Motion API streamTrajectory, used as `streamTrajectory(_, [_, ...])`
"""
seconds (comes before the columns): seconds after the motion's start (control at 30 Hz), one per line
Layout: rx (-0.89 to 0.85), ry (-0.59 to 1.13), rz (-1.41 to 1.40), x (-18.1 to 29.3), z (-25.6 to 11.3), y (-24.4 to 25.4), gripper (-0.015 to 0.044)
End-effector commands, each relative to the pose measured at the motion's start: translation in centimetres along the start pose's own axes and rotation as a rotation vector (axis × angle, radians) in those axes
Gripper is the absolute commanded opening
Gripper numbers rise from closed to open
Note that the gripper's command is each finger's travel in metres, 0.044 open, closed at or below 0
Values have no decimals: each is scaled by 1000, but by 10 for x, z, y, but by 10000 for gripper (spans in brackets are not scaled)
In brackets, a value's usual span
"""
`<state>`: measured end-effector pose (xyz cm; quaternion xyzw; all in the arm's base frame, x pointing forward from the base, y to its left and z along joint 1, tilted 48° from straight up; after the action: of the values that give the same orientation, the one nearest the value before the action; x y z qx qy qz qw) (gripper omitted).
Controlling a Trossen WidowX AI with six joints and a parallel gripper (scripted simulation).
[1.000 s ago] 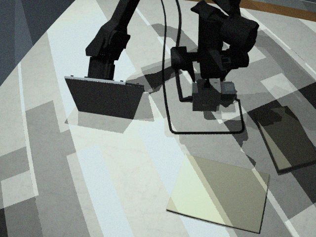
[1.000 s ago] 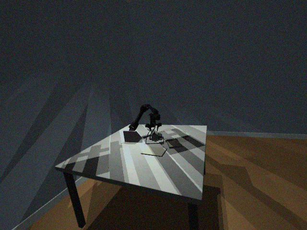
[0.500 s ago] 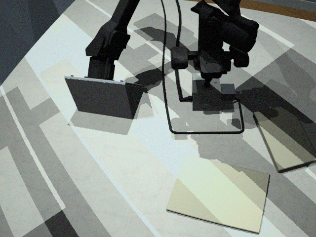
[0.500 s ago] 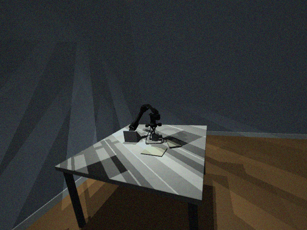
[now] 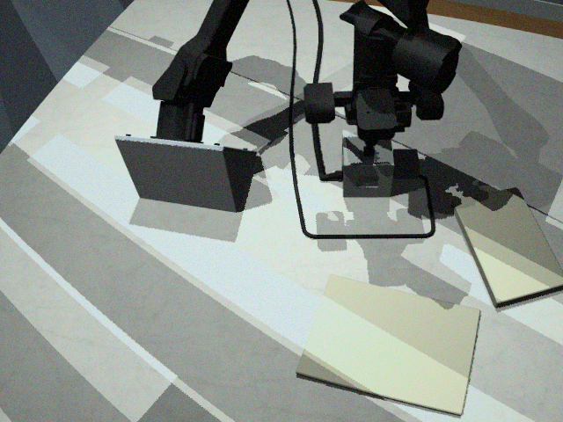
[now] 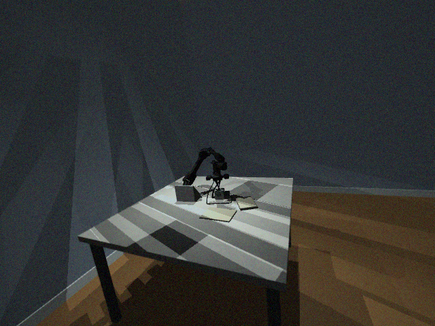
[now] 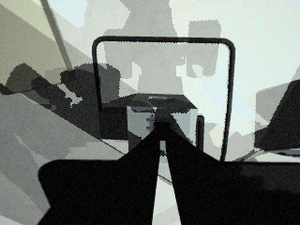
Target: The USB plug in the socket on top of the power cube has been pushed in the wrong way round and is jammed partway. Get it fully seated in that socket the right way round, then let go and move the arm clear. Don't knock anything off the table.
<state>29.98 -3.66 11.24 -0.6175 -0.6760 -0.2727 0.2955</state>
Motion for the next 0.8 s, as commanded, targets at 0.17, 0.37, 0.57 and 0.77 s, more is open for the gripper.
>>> streamTrajectory(0.17, [0, 0, 0, 0, -4, 0, 0])
streamTrajectory(0.37, [0, 0, 0, 0, -8, 0, 0])
streamTrajectory(0.57, [0, 0, 0, 0, -12, 0, 0])
streamTrajectory(0.77, [0, -1, 0, 0, -16, 0, 0])
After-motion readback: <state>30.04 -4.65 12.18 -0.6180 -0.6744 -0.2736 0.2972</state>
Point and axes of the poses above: the point midway between the two fingers, 35 mm back from their tips, its own z axis out along the fingers, its own y axis across the jaws, x = y × z, the point moved 8 cm from there along -z, back along the fingers, and after that the axes turned 15 degrees about z, right-handed, at the moved point
